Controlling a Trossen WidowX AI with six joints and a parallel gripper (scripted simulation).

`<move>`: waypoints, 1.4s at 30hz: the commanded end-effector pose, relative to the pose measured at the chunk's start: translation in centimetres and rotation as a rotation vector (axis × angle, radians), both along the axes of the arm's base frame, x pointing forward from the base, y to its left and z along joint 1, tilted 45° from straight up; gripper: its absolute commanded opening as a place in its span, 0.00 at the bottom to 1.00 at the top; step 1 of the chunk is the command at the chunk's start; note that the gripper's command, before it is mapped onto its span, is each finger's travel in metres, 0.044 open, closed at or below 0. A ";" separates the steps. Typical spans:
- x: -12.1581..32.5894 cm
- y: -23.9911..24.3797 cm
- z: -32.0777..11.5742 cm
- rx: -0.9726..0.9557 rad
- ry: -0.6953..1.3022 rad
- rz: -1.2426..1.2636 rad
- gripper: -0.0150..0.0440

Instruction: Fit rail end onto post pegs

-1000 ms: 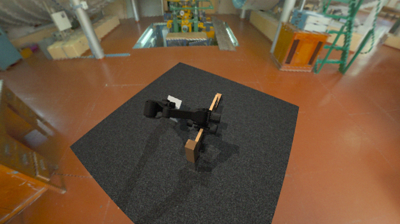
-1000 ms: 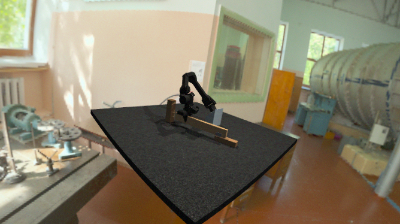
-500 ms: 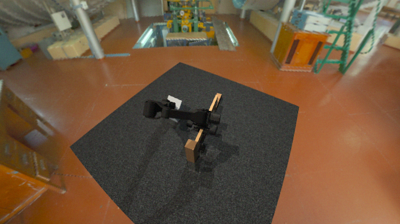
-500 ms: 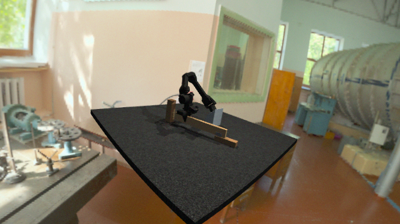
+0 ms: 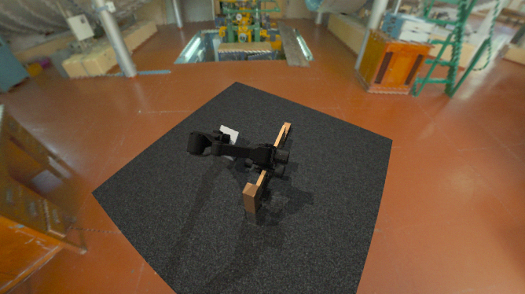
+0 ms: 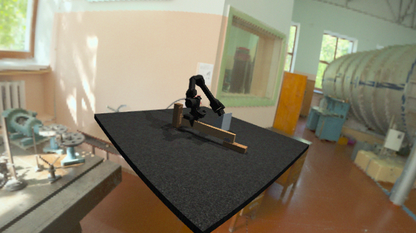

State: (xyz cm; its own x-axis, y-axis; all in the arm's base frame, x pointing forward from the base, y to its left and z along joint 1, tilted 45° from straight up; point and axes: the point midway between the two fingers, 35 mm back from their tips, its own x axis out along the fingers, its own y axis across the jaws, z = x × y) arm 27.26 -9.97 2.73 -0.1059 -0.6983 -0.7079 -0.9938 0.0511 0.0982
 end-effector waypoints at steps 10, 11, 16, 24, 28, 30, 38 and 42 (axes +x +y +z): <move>0.2 -0.2 0.7 0.000 -0.009 0.006 0.25; 0.2 -0.2 0.7 0.000 -0.009 0.006 0.25; 0.2 -0.4 0.9 0.000 -0.009 0.006 0.25; 0.2 -0.5 1.0 0.000 -0.009 0.006 0.25; 0.2 -0.6 1.1 0.000 -0.009 0.006 0.25; 0.2 -0.7 1.2 0.000 -0.009 0.006 0.25; 0.3 -0.9 1.3 0.000 -0.009 0.006 0.25; 0.3 -0.9 1.4 0.000 -0.009 0.006 0.25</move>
State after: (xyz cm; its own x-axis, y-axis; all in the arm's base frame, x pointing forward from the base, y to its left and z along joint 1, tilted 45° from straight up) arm 27.30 -10.89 3.65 -0.1061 -0.6984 -0.7078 -0.9938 0.0513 0.0984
